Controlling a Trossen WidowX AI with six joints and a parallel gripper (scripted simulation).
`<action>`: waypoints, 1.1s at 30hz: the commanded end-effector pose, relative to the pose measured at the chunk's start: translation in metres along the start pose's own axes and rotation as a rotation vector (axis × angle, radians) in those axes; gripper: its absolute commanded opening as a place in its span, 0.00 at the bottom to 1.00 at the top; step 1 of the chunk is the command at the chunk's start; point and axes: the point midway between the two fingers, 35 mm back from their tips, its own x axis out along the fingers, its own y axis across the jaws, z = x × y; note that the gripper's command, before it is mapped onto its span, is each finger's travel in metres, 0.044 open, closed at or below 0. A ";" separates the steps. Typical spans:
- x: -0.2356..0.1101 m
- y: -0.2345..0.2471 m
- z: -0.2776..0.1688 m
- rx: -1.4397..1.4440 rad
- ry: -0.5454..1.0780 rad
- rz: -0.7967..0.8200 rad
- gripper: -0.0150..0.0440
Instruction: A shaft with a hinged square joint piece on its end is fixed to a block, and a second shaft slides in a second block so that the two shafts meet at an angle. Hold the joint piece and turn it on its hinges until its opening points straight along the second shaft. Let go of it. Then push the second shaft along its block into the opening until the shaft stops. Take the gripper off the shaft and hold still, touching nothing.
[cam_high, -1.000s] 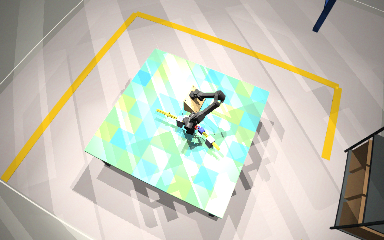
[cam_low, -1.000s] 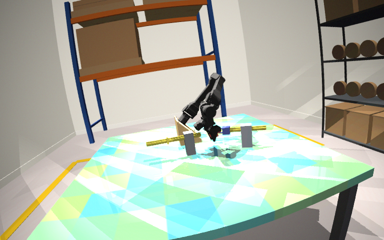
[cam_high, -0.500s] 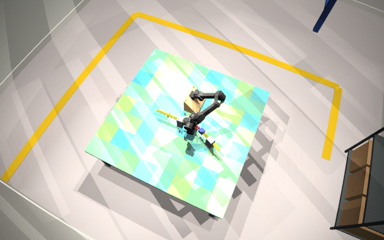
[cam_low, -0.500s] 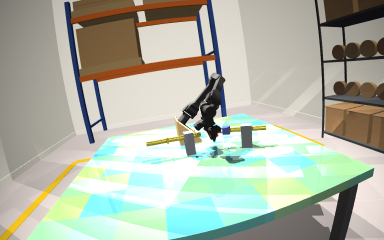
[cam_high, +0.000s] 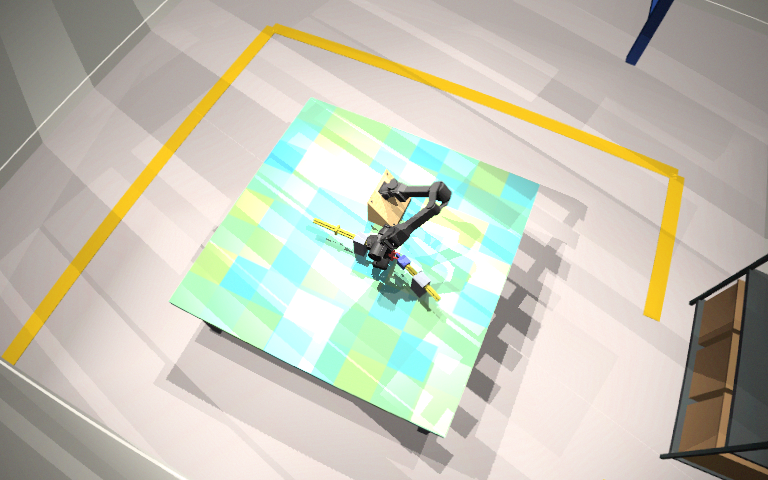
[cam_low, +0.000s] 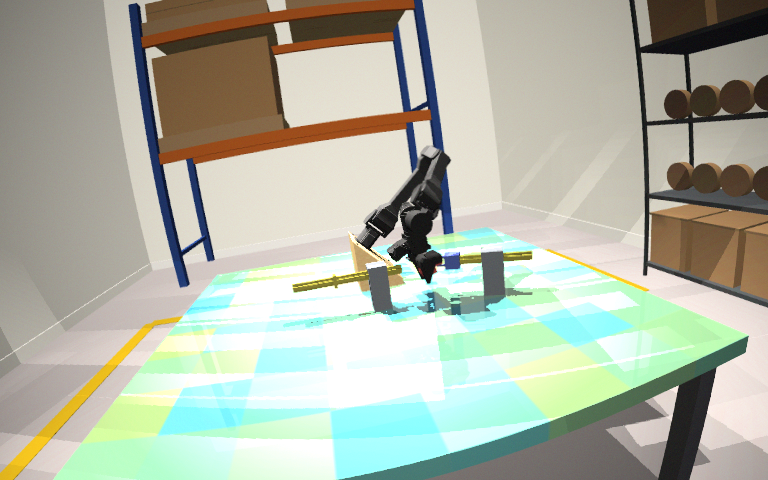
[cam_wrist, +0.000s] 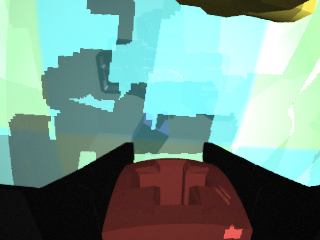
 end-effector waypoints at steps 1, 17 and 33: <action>0.000 0.000 0.000 0.003 0.003 0.000 0.56; 0.000 0.000 0.000 0.000 0.000 0.000 0.52; 0.000 0.000 0.000 0.000 0.000 0.000 0.25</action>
